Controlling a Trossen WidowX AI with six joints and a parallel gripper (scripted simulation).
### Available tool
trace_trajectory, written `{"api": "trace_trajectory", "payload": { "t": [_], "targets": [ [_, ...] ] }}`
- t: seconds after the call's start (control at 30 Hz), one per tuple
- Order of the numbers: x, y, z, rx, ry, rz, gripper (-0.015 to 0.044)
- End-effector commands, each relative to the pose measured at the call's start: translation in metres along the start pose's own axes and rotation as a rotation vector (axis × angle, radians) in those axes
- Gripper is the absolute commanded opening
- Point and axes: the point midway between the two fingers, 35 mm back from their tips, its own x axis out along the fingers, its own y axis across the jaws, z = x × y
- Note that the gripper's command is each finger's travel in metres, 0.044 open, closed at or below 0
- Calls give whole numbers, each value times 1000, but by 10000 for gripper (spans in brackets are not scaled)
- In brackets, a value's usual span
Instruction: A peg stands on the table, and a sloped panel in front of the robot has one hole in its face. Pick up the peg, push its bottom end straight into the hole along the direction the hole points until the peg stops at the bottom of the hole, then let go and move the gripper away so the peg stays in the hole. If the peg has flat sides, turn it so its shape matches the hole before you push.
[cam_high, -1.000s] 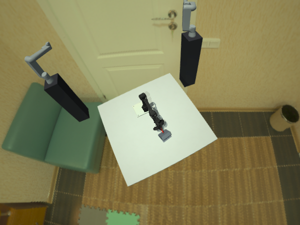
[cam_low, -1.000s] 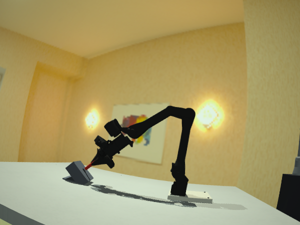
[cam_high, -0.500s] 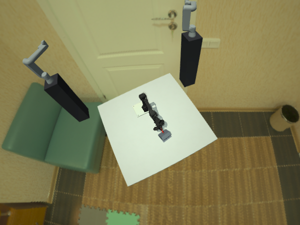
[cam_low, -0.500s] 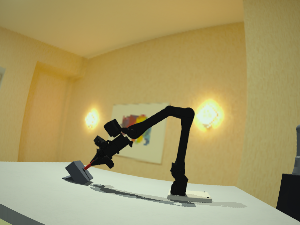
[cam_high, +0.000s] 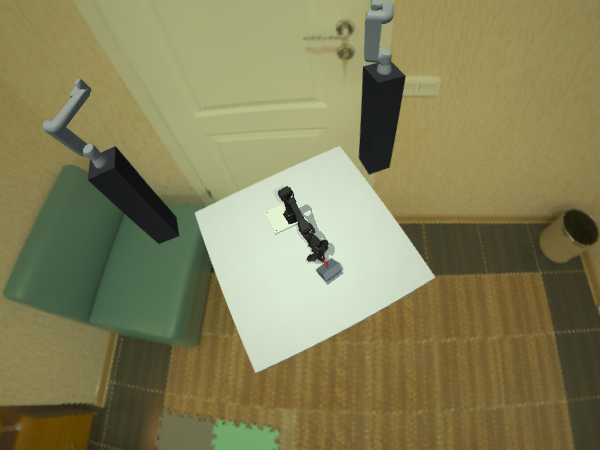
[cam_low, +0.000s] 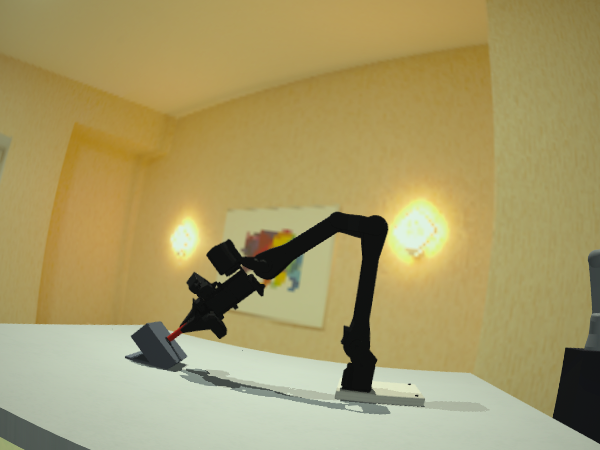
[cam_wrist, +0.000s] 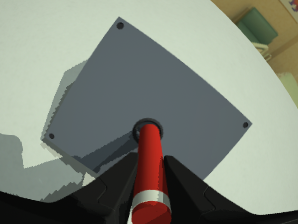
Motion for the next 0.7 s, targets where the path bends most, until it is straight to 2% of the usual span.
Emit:
{"api": "trace_trajectory", "payload": {
  "t": [0.0,0.67],
  "targets": [
    [3,0,0,0,3,2,0],
    [8,1,-1,0,3,2,0]
  ]
}}
